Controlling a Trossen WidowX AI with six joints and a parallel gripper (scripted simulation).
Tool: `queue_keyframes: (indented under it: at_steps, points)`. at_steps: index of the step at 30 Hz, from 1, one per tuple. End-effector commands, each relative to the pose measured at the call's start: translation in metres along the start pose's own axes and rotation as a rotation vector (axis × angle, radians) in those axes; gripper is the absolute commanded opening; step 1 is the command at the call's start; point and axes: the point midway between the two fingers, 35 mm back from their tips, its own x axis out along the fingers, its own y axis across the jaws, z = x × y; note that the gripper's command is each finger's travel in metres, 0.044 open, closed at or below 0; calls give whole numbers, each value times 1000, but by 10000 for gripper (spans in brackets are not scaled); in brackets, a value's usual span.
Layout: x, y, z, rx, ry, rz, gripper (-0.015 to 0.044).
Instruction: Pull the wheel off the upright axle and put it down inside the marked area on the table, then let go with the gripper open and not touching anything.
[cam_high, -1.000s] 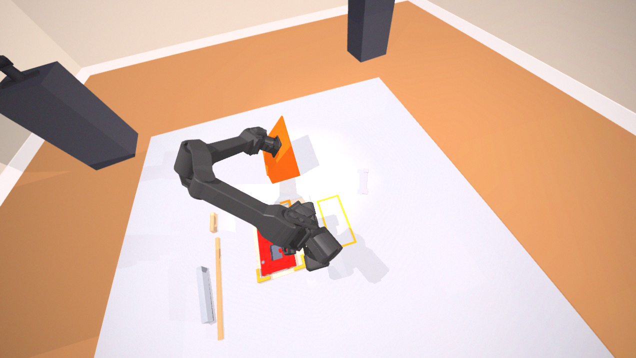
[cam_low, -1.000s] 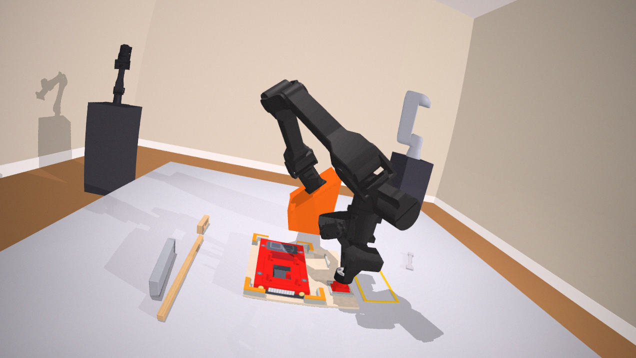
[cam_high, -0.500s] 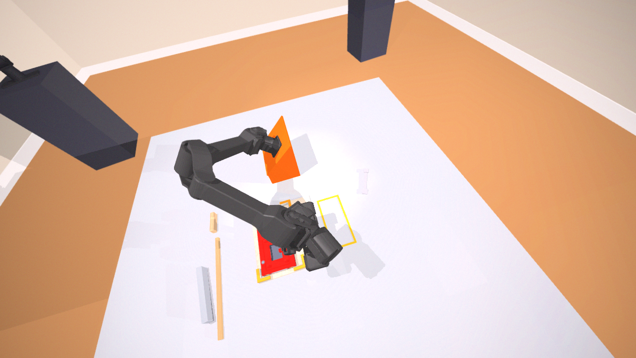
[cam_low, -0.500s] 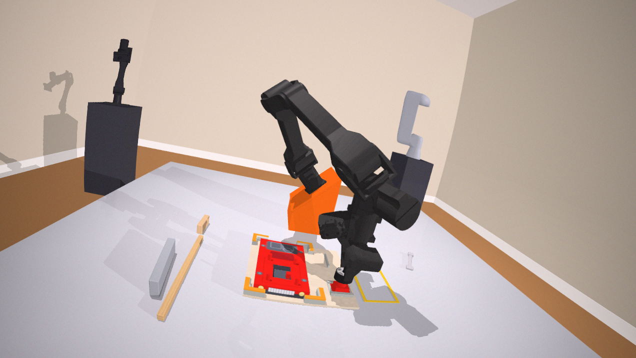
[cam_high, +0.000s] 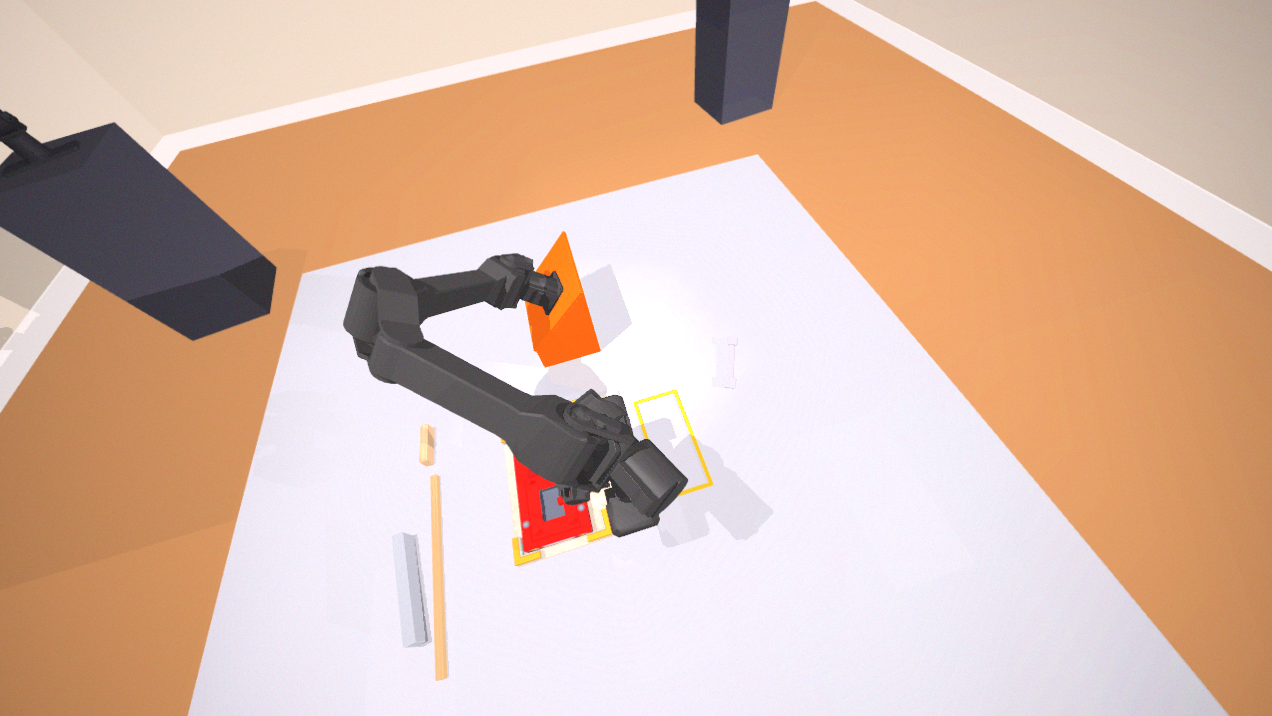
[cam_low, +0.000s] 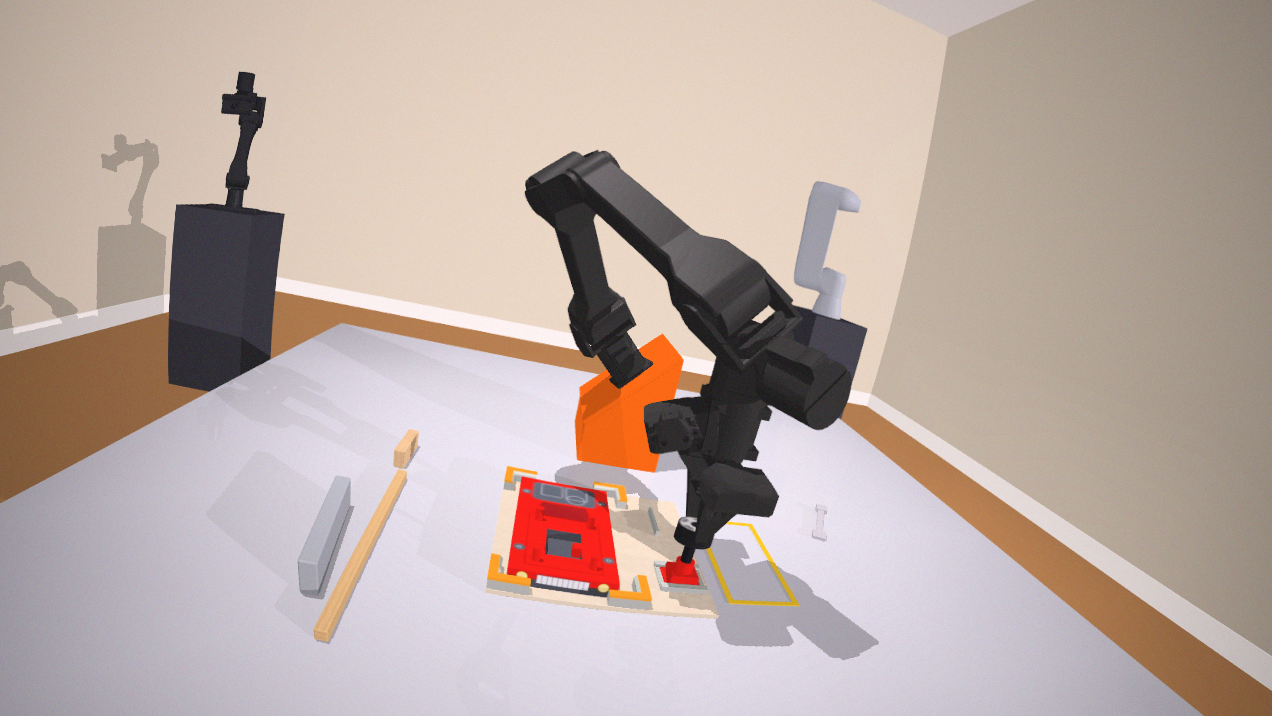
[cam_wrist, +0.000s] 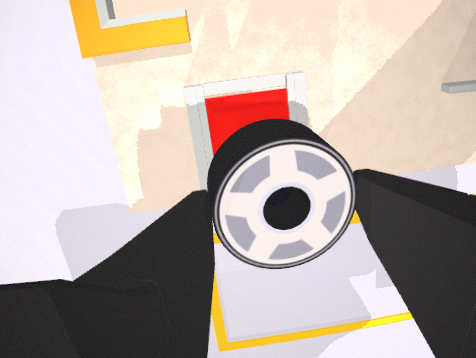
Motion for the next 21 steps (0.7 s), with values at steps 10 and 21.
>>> queue_keyframes:
  at_steps: [10,21]
  points:
    - [-34,1,0,2,7,18,0]
    - [-39,-19,-36,-20,5,23,0]
